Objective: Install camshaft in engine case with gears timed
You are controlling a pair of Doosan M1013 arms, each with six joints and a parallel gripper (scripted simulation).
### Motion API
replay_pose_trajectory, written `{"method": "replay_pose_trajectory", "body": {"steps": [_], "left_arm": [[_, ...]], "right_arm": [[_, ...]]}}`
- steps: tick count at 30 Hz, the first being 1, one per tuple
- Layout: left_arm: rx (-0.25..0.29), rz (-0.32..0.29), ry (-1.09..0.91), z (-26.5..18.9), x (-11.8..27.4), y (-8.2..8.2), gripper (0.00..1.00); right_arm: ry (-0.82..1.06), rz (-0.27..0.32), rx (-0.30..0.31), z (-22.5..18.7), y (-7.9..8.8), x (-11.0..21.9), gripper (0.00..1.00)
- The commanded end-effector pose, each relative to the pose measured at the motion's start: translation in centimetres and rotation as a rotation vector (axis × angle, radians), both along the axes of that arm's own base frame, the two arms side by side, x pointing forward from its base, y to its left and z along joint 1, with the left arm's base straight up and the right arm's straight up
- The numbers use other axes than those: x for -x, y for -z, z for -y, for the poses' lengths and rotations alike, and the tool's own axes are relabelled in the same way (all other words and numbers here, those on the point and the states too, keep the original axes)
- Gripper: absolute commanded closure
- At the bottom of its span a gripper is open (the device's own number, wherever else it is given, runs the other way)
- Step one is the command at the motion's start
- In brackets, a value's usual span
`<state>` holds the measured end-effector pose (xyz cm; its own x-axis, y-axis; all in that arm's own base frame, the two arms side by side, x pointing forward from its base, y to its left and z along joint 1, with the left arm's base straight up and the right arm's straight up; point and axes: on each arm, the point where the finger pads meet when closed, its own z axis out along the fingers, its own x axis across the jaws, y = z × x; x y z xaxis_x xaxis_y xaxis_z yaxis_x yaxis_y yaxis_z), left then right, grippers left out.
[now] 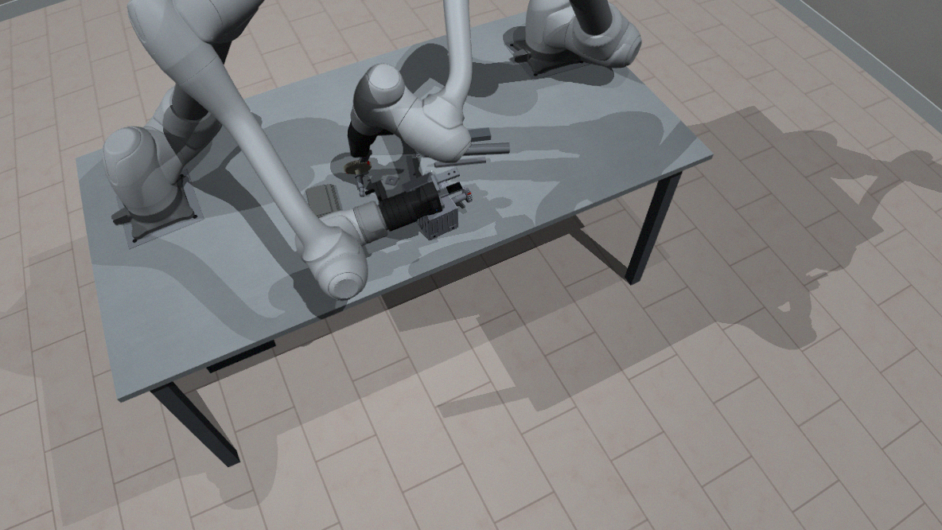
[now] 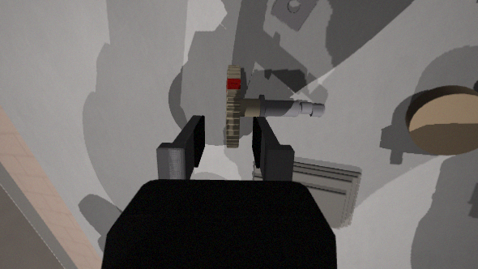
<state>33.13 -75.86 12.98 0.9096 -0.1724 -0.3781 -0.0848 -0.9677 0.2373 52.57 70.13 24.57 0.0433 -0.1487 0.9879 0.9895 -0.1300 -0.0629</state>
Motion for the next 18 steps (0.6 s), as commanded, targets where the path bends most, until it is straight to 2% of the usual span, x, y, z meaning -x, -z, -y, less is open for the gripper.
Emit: {"method": "replay_pose_trajectory", "body": {"steps": [1, 18], "left_arm": [[0.001, -0.003, 0.004, 0.0, 0.2, 1.1, 0.30], [0.001, -0.004, 0.006, 0.6, 1.4, 3.3, 0.30]], "right_arm": [[0.000, 0.002, -0.002, 0.0, -0.2, 0.0, 0.00], [0.000, 0.002, -0.002, 0.0, -0.2, 0.0, 0.00]]}}
